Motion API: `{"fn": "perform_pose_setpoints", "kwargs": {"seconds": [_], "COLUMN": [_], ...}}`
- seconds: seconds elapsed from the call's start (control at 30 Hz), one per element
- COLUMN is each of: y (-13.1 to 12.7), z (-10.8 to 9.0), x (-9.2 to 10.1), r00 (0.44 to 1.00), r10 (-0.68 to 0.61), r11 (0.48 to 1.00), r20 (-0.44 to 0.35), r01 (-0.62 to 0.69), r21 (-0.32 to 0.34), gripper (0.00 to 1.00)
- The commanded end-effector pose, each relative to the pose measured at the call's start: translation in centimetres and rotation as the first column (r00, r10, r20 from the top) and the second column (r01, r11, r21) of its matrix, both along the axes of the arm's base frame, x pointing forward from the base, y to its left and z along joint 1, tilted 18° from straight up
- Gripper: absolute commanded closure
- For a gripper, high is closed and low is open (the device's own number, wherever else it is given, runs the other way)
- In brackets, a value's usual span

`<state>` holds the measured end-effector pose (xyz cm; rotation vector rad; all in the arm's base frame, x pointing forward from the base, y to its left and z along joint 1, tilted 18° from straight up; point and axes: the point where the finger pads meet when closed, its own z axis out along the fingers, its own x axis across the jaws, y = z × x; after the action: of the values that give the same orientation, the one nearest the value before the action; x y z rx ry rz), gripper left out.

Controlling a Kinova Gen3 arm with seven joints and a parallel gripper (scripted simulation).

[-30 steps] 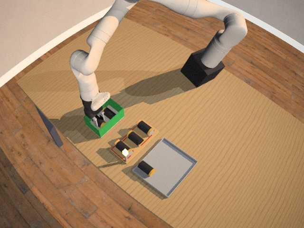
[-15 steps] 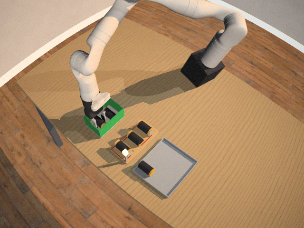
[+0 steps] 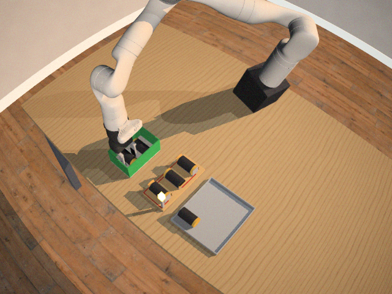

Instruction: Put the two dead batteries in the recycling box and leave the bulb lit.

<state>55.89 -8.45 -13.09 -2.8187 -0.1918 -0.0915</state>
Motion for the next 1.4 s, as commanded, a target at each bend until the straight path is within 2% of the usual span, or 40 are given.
{"fn": "perform_pose_setpoints", "kwargs": {"seconds": [0.0,0.27,0.47,0.53,0.9,1.37], "y": [-0.1,-0.4,-1.1,-1.1,-2.6,-2.7], "z": [0.1,1.0,3.3,3.3,7.6,8.2], "x": [0.1,0.0,-0.1,-0.1,-0.3,-0.3], "r00": [1.0,1.0,1.0,1.0,1.0,1.0], "r10": [-0.001,-0.001,-0.001,-0.001,-0.001,-0.001], "r11": [1.0,1.0,1.0,1.0,1.0,1.0], "r20": [0.002,0.002,0.002,0.002,0.002,0.002], "r01": [0.001,0.001,0.001,0.001,0.001,0.001], "r21": [-0.001,-0.001,-0.001,-0.001,-0.001,-0.001], "gripper": [0.1,0.1,0.1,0.1,0.1,0.1]}}
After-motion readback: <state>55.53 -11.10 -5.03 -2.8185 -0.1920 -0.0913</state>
